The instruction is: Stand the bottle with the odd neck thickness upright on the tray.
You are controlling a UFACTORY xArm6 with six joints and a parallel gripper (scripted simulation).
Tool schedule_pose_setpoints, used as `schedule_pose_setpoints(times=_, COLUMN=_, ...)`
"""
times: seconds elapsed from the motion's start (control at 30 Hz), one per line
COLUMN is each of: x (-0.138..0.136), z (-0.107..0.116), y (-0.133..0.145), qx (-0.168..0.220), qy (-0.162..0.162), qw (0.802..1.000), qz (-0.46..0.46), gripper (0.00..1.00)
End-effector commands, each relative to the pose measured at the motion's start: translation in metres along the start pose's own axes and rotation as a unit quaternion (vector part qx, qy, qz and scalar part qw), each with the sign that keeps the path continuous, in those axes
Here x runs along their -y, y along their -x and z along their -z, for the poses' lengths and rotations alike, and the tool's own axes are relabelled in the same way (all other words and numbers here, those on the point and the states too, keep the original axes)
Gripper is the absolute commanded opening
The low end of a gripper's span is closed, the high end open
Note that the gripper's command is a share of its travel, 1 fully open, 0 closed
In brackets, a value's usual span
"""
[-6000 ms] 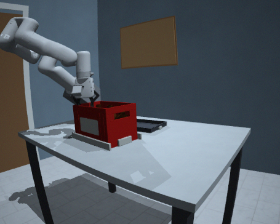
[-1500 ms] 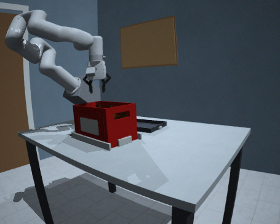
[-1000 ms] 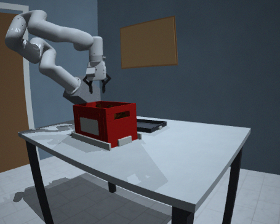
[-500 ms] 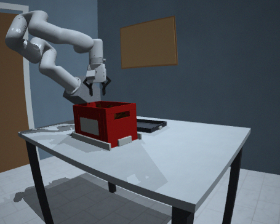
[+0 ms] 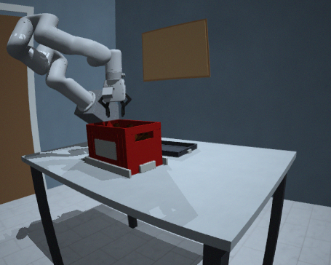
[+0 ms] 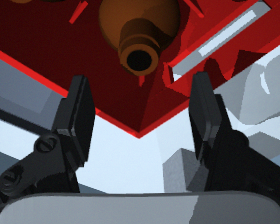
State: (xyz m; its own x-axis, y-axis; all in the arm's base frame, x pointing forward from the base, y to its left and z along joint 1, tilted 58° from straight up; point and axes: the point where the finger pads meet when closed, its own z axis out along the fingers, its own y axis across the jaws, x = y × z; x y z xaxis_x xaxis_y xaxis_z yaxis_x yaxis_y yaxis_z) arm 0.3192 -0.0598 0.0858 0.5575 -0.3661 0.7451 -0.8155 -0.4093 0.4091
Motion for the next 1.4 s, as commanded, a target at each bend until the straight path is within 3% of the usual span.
schedule_pose_setpoints(times=0.0, x=0.0010, z=-0.0053, y=-0.0005, qx=0.000, qy=-0.001, qw=1.000, qz=-0.001, gripper=0.65)
schedule_pose_setpoints(times=1.37, x=0.0016, z=-0.0112, y=-0.0008, qx=0.000, qy=-0.001, qw=1.000, qz=-0.001, gripper=0.65)
